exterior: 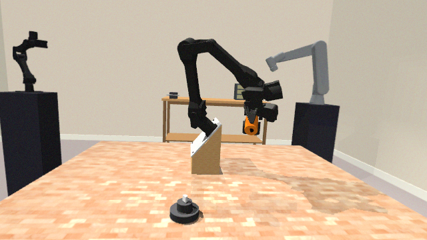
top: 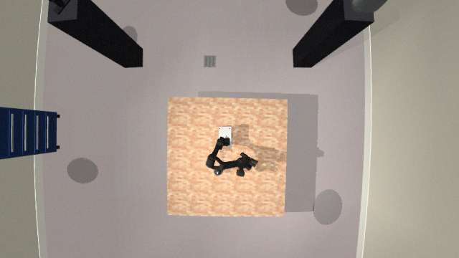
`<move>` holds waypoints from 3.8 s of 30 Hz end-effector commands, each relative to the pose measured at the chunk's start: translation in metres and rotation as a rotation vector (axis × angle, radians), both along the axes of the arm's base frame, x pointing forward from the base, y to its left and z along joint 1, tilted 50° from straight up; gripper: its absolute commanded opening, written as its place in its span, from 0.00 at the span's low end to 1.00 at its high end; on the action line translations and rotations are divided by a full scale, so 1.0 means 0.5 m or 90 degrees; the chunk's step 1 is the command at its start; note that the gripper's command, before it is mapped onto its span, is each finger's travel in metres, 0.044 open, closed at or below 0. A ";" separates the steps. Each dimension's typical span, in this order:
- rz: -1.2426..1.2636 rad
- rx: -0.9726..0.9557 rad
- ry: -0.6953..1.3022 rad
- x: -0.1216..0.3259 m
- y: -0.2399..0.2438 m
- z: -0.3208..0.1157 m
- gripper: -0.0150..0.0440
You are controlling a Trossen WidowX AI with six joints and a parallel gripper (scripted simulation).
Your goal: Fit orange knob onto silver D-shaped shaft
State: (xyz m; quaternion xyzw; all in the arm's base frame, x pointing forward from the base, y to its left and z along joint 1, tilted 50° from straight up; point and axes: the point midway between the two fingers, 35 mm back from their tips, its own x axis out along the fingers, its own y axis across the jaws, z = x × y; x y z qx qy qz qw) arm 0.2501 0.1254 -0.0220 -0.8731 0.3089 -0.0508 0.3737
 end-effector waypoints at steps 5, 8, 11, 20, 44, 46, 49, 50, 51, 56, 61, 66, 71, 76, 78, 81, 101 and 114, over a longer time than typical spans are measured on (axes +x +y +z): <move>0.001 0.003 -0.004 0.001 0.002 0.001 0.25; 0.001 0.003 -0.004 0.001 0.002 0.001 0.25; 0.001 0.003 -0.004 0.001 0.002 0.001 0.25; -0.024 0.010 0.018 0.004 -0.017 -0.012 0.25; -0.300 0.132 0.254 0.036 -0.098 -0.065 0.25; -0.324 0.142 0.274 0.039 -0.105 -0.070 0.25; -0.359 0.158 0.304 0.043 -0.116 -0.077 0.25; -0.371 0.163 0.314 0.045 -0.120 -0.079 0.25; -0.383 0.168 0.324 0.046 -0.124 -0.081 0.25; -0.442 0.194 0.374 0.053 -0.143 -0.093 0.25; -0.463 0.205 0.393 0.058 -0.157 -0.105 0.25; -0.463 0.209 0.395 0.065 -0.189 -0.138 0.25; -0.464 0.212 0.396 0.072 -0.228 -0.176 0.25; -0.467 0.213 0.395 0.077 -0.267 -0.212 0.25; -0.468 0.213 0.394 0.078 -0.282 -0.226 0.25; -0.471 0.212 0.394 0.079 -0.306 -0.246 0.25; -0.480 0.213 0.390 0.081 -0.346 -0.279 0.57; -0.480 0.213 0.390 0.081 -0.346 -0.279 0.66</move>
